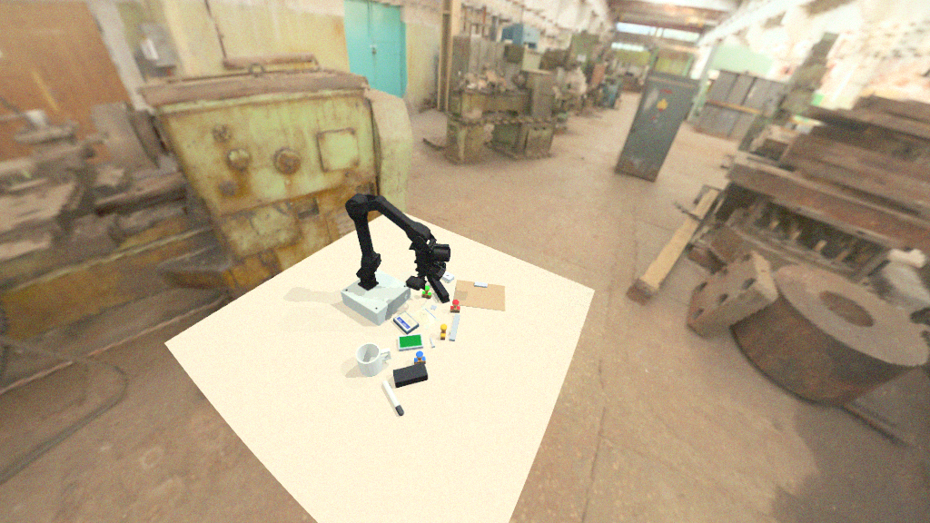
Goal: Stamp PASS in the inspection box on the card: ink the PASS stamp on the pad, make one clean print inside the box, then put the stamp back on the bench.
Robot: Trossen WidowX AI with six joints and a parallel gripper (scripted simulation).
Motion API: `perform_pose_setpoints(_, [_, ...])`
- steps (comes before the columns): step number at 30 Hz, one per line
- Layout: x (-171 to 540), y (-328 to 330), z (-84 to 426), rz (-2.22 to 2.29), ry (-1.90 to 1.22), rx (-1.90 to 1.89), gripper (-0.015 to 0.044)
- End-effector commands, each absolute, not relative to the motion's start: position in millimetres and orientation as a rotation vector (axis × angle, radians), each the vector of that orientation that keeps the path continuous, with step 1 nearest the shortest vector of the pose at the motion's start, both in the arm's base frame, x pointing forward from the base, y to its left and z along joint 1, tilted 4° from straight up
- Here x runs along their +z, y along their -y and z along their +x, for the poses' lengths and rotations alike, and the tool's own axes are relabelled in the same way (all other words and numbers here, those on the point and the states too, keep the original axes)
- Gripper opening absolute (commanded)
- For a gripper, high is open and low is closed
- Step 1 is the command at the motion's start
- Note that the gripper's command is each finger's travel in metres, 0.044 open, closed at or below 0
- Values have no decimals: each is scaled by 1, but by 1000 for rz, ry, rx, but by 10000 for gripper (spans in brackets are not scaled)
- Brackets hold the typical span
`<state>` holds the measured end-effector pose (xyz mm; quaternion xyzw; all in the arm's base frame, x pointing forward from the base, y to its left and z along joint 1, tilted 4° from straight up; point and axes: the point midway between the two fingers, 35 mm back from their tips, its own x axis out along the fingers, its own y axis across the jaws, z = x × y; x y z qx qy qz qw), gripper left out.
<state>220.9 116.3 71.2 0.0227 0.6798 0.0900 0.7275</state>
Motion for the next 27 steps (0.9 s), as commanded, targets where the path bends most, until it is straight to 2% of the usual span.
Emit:
perform_pose_setpoints(1, [71,-138,203,40,-1544,103,214])
perform_pose_setpoints(27, [43,-148,205,38,-1549,85,214])
